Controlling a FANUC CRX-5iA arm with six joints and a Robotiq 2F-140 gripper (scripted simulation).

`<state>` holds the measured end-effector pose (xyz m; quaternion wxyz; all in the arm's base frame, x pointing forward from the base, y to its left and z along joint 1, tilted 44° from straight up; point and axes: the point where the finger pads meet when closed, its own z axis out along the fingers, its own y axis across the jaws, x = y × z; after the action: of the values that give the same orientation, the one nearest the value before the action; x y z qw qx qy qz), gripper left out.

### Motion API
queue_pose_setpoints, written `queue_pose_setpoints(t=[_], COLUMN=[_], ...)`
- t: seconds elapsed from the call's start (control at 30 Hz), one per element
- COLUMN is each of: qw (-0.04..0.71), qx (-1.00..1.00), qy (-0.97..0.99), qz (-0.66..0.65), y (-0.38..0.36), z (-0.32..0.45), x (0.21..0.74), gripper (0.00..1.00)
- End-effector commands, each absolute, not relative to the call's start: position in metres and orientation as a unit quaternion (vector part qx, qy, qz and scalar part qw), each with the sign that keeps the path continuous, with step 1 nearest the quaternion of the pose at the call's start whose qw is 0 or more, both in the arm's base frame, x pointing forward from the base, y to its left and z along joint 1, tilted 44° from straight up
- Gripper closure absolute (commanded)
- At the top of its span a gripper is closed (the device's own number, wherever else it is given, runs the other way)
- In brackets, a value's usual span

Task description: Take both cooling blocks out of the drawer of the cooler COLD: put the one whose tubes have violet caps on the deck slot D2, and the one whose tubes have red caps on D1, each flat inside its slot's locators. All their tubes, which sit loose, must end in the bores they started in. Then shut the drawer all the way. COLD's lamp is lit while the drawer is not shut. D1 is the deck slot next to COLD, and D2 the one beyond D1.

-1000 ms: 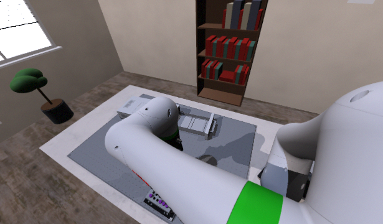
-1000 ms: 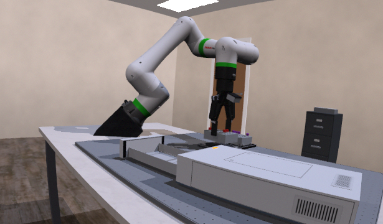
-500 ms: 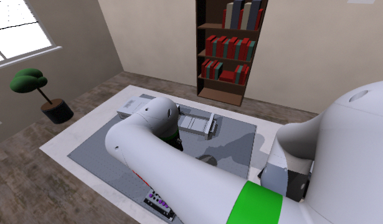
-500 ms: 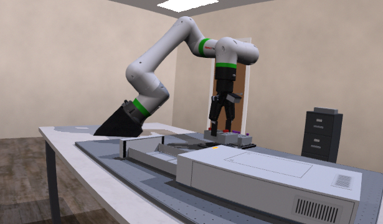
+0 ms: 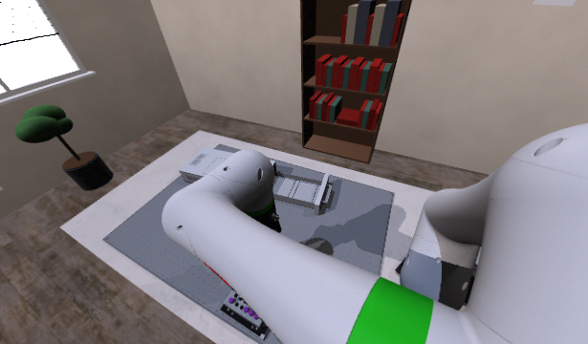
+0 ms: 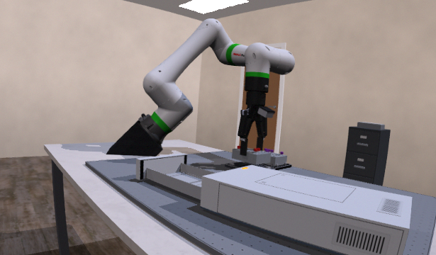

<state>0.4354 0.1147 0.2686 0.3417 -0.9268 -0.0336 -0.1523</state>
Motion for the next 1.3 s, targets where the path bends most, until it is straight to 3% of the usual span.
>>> queue_pose_setpoints(t=[0.0, 1.27], qw=[0.341, 0.341], qx=[-0.927, -0.927], qy=[-0.033, -0.034], qz=[-0.153, -0.153], y=[0.1143, 0.1178], z=[0.2689, 0.2650], x=[0.4357, 0.4371], gripper=[0.90, 0.90])
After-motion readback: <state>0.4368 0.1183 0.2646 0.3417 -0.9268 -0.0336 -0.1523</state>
